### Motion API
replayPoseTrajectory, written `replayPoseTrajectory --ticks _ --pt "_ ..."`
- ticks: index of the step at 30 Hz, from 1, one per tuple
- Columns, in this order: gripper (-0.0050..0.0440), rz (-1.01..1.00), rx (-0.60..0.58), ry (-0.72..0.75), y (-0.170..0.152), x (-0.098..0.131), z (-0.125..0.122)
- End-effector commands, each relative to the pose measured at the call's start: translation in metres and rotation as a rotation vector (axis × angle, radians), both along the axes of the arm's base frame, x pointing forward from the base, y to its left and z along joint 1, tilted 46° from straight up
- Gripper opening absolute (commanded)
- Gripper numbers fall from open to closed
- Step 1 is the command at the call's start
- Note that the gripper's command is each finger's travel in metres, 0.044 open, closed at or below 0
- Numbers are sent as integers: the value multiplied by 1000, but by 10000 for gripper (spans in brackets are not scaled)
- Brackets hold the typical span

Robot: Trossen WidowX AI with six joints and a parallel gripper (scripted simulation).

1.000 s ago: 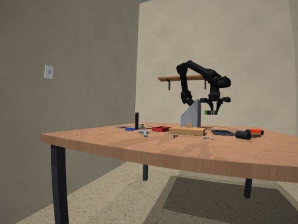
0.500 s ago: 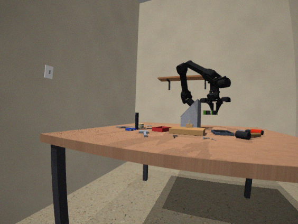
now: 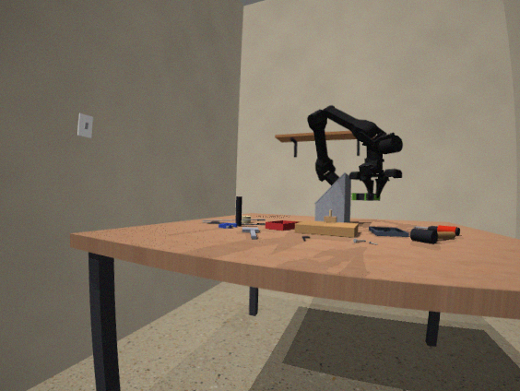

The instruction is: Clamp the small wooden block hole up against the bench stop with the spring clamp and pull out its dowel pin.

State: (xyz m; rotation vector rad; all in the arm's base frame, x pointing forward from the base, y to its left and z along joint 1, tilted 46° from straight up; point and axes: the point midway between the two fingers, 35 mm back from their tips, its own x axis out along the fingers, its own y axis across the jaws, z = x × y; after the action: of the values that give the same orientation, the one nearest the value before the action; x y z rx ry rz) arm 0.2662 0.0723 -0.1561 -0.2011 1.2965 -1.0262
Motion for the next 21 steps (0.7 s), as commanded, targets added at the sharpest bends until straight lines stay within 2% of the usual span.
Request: replayPoseTrajectory --ticks 1,21 --pt "0 -19 -7 -22 -1 1 0" --pt "0 -129 -20 -136 -2 5 0"
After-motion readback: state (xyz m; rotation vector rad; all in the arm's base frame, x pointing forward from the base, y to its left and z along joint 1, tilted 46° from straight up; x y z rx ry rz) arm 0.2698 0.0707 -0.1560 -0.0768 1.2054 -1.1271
